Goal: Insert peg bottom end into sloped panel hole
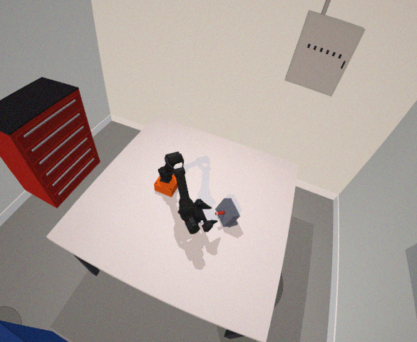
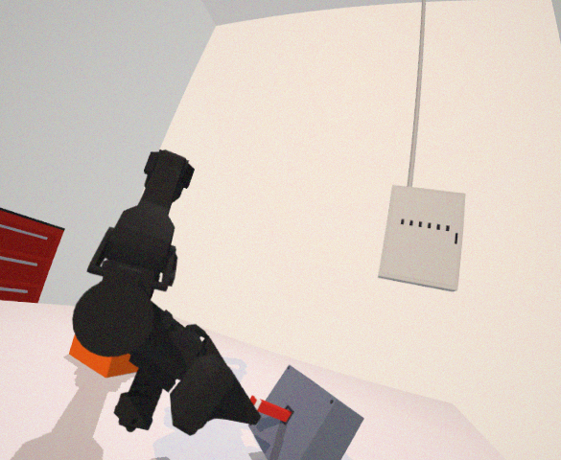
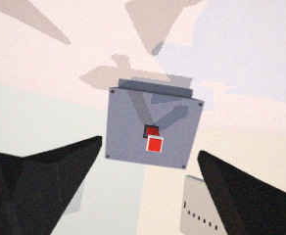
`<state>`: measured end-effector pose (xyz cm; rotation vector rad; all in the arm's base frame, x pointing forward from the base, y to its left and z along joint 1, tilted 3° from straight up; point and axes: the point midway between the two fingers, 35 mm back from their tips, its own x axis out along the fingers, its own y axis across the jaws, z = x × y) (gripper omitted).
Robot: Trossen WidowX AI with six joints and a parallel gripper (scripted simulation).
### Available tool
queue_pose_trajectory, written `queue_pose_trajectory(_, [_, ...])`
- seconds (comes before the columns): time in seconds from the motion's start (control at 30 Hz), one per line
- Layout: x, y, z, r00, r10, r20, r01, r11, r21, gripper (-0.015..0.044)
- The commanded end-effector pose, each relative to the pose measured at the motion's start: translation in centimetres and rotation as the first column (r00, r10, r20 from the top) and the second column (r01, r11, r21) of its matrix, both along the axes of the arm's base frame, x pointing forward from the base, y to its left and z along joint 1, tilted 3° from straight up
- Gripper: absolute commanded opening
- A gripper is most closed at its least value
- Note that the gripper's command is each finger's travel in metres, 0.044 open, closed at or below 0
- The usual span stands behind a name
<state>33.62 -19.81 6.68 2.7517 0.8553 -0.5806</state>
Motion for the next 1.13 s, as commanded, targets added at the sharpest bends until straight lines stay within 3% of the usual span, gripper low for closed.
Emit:
queue_pose_trajectory(0.0, [-0.4, -0.3, 0.2, 1.0, 0.002, 0.004, -0.002, 1.0, -0.001, 0.044])
queue_pose_trajectory(1.1, [-3.6, -2.5, 1.8, 1.0, -0.002, 0.007, 0.002, 1.0, 0.008, 0.044])
